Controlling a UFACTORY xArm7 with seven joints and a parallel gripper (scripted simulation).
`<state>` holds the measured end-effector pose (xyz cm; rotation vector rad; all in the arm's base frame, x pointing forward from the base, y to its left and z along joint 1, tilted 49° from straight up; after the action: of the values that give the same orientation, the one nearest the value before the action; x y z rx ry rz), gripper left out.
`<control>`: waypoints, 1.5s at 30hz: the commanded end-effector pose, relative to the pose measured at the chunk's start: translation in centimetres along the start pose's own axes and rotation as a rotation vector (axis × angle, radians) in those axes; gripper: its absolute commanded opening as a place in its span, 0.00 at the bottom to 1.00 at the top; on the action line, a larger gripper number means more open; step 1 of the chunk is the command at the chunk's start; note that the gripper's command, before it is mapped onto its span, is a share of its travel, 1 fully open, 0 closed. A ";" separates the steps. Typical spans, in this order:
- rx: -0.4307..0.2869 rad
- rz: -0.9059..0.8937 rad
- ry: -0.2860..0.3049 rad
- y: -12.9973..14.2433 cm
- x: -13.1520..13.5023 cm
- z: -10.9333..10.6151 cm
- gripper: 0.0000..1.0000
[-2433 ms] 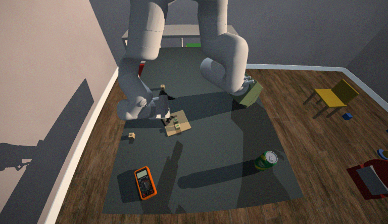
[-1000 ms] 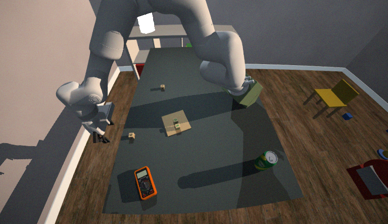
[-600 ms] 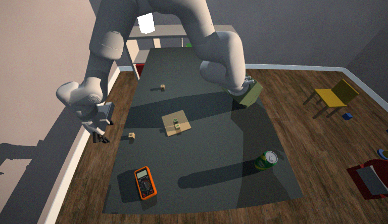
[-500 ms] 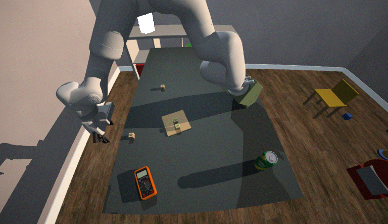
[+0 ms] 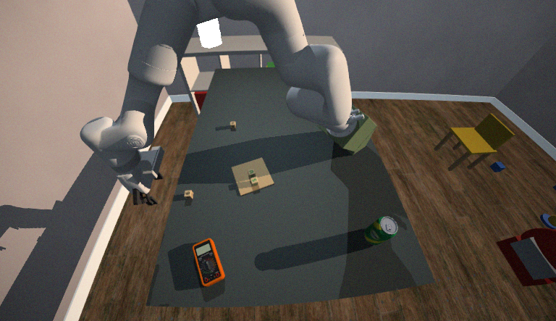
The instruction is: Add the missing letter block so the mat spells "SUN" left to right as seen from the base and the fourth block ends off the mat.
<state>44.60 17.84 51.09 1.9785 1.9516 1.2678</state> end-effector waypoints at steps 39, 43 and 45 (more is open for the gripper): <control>0.014 0.017 0.021 -19.6 -7.0 -1.3 1.00; 0.003 0.006 0.009 -22.9 -7.9 -0.8 1.00; -0.002 0.002 0.004 -24.0 -8.3 -0.5 1.00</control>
<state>29.82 15.43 35.90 2.0027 1.9876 1.2518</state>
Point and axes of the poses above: the point where the finger pads meet when closed, its own z axis out along the fingers, its own x axis across the jaws, y = z × x, the point moved 4 cm from there along -z, back along the fingers, and after that the axes turned 14 degrees about z, right-handed, at the moved point
